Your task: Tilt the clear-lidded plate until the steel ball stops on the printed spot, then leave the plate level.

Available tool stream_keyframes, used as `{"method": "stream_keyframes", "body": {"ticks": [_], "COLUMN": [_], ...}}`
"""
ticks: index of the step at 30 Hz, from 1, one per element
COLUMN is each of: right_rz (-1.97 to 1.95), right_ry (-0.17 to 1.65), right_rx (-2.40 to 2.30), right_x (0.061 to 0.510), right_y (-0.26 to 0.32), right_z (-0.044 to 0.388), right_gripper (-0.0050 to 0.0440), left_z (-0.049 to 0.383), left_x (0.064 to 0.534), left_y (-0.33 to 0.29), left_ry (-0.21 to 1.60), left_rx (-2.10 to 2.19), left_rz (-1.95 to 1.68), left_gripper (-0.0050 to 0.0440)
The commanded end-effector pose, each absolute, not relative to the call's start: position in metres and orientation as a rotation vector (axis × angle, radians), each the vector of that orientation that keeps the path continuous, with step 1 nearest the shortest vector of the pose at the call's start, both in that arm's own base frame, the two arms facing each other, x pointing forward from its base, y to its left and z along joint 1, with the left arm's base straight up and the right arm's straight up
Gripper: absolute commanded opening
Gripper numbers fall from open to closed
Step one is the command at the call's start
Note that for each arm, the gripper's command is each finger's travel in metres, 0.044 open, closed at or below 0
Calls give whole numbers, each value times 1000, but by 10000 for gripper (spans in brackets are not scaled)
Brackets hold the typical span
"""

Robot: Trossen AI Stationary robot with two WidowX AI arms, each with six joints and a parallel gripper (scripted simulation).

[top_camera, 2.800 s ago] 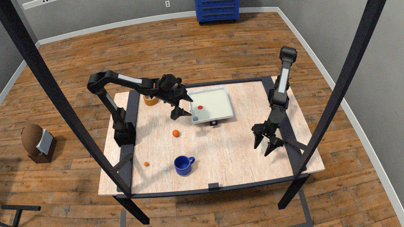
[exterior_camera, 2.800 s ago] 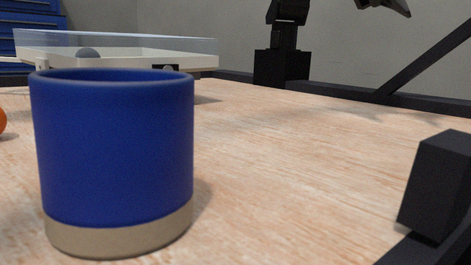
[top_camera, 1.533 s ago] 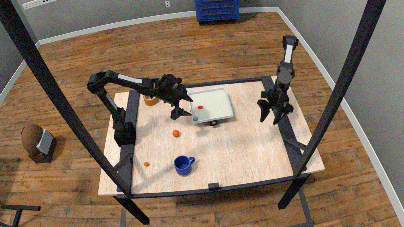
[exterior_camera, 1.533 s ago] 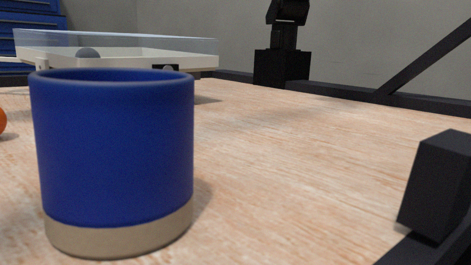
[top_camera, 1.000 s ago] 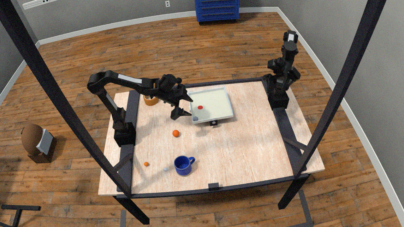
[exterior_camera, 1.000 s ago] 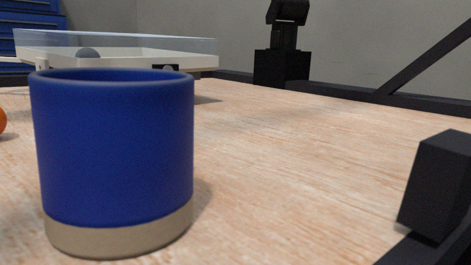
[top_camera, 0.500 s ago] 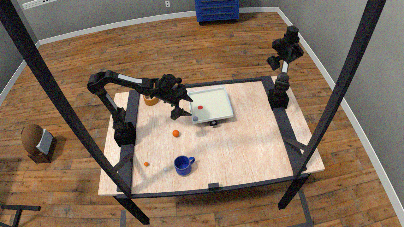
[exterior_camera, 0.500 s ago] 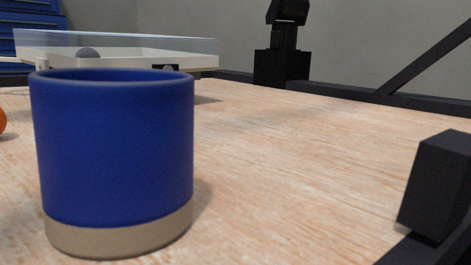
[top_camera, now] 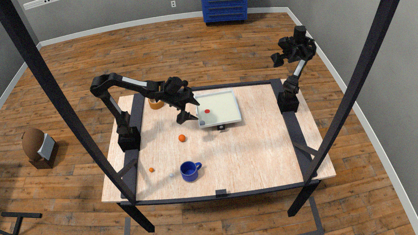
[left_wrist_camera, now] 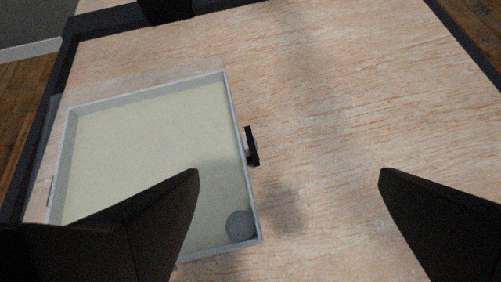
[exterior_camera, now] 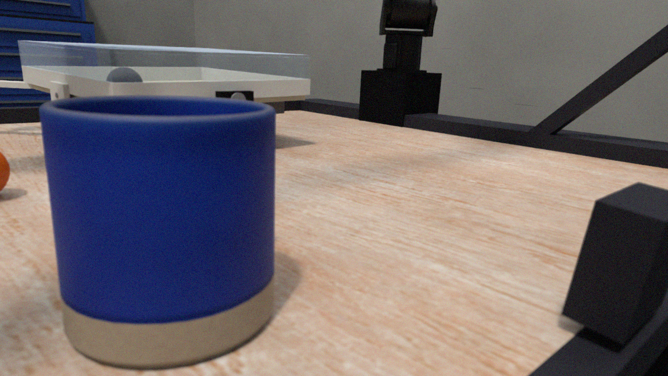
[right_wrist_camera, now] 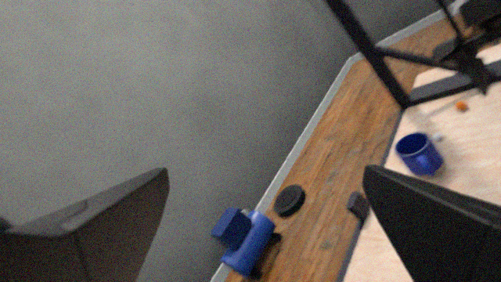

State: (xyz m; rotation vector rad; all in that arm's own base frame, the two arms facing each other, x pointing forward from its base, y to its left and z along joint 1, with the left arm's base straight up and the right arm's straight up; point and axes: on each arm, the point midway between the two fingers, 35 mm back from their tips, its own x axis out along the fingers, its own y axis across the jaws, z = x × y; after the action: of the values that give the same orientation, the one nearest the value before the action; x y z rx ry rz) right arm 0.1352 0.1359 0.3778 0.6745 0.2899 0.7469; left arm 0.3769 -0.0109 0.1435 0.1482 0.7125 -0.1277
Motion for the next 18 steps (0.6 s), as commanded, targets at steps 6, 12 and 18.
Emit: {"method": "stream_keyframes", "body": {"ticks": [6,12,18], "right_rz": [695,633,591], "right_ry": [228,187,162], "right_rx": [611,558,522], "right_x": [149,158,163], "right_y": [119,104,94], "right_z": [381,381,381], "right_gripper": [400,400,400], "left_z": [155,155,155], "left_x": [380,380,380], "left_y": [-11,-11,-11], "left_ry": [682,682,682], "left_rx": [150,150,150], "left_rz": [-127,-127,-127], "left_gripper": [400,400,400]}}
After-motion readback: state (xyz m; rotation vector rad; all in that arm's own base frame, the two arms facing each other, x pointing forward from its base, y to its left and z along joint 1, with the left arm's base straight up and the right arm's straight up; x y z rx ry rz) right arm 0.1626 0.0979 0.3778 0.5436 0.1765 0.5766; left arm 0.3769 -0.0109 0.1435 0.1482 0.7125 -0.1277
